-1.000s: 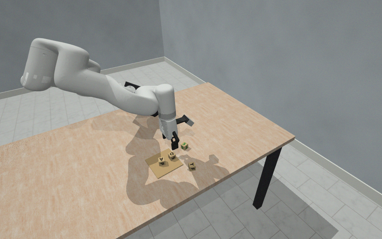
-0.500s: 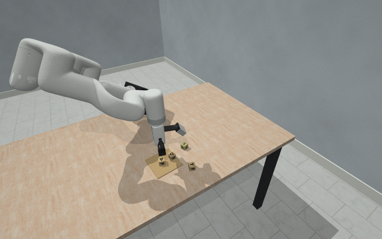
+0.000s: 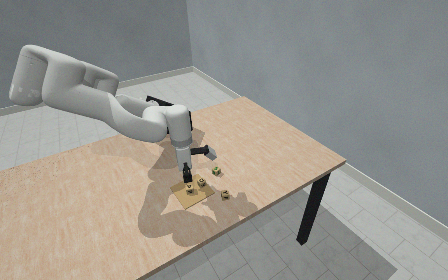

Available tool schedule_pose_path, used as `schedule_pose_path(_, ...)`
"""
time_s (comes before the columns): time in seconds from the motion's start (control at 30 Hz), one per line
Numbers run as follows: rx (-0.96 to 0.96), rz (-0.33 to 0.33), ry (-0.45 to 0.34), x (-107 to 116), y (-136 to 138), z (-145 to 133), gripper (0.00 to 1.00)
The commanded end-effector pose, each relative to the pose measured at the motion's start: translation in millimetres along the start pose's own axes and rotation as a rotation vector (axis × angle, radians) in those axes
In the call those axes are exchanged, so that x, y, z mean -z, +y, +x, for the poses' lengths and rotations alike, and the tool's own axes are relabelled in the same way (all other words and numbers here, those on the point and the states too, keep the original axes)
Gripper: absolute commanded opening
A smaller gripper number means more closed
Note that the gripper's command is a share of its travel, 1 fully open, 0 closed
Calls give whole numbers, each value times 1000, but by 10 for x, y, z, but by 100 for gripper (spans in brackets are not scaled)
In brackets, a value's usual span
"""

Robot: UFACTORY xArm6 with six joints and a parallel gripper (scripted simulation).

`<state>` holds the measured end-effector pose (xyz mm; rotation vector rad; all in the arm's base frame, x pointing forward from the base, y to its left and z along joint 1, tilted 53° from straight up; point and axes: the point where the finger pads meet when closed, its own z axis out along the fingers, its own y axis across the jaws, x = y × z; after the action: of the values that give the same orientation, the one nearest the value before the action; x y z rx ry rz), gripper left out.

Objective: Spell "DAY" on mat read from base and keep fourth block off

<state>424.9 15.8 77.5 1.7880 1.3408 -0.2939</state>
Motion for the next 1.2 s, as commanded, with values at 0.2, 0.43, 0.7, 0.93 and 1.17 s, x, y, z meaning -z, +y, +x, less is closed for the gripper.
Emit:
schedule_pose_path(0.2,-1,-2,2,10,9,4,69)
schedule_pose_path(0.43,-1,-2,2,10,9,4,69)
schedule_pose_path(0.7,-1,-2,2,7,10,4,69)
schedule_pose_path(0.93,-1,-2,2,-9,10,4,69)
schedule_pose_path(1.17,-2,-2,2,-66,10,4,69)
